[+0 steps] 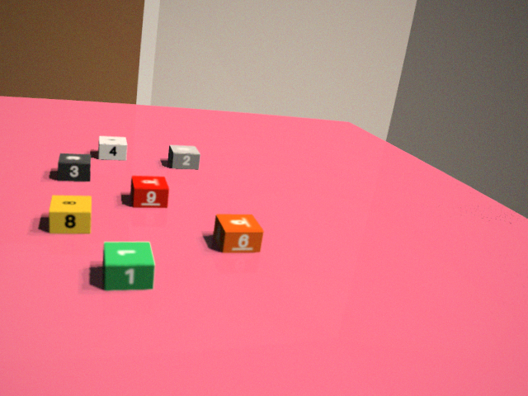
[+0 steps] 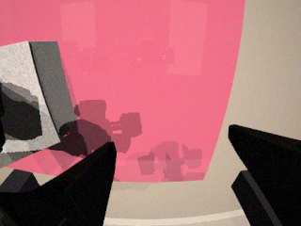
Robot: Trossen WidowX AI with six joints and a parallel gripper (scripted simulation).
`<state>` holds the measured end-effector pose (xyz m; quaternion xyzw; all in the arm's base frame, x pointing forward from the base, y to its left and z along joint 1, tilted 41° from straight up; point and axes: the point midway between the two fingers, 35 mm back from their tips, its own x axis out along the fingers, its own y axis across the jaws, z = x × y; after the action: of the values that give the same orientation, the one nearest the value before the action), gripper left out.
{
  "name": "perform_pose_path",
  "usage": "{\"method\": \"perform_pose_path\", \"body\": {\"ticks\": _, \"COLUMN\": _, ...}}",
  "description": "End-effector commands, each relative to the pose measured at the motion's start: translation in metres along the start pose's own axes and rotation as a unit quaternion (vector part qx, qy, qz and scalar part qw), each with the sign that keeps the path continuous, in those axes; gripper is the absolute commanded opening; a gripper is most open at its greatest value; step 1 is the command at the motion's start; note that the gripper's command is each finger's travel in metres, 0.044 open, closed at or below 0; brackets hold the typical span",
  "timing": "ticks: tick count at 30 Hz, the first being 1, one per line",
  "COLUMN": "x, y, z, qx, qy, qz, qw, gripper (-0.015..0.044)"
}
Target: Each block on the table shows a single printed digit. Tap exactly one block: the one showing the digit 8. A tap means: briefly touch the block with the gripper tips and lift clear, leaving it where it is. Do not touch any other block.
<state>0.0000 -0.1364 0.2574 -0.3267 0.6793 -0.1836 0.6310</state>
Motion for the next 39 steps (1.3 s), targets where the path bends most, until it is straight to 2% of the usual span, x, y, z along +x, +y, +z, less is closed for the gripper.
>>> {"method": "perform_pose_path", "body": {"ticks": 1, "x": 0.033, "y": -0.015, "z": 0.024, "qx": 0.036, "qy": -0.030, "qz": 0.047, "qw": 0.998, "gripper": 0.0400}}
{"method": "perform_pose_path", "body": {"ticks": 15, "x": 0.081, "y": -0.017, "z": 0.146, "qx": 0.068, "qy": -0.033, "qz": 0.095, "qw": 0.993, "gripper": 0.0400}}
{"method": "perform_pose_path", "body": {"ticks": 22, "x": 0.081, "y": 0.010, "z": 0.212, "qx": 0.073, "qy": -0.032, "qz": 0.071, "qw": 0.994, "gripper": 0.0400}}
{"method": "perform_pose_path", "body": {"ticks": 30, "x": 0.063, "y": 0.063, "z": 0.279, "qx": 0.082, "qy": -0.059, "qz": 0.016, "qw": 0.995, "gripper": 0.0400}}
{"method": "perform_pose_path", "body": {"ticks": 39, "x": 0.059, "y": 0.073, "z": 0.288, "qx": 0.084, "qy": -0.067, "qz": 0.006, "qw": 0.994, "gripper": 0.0400}}
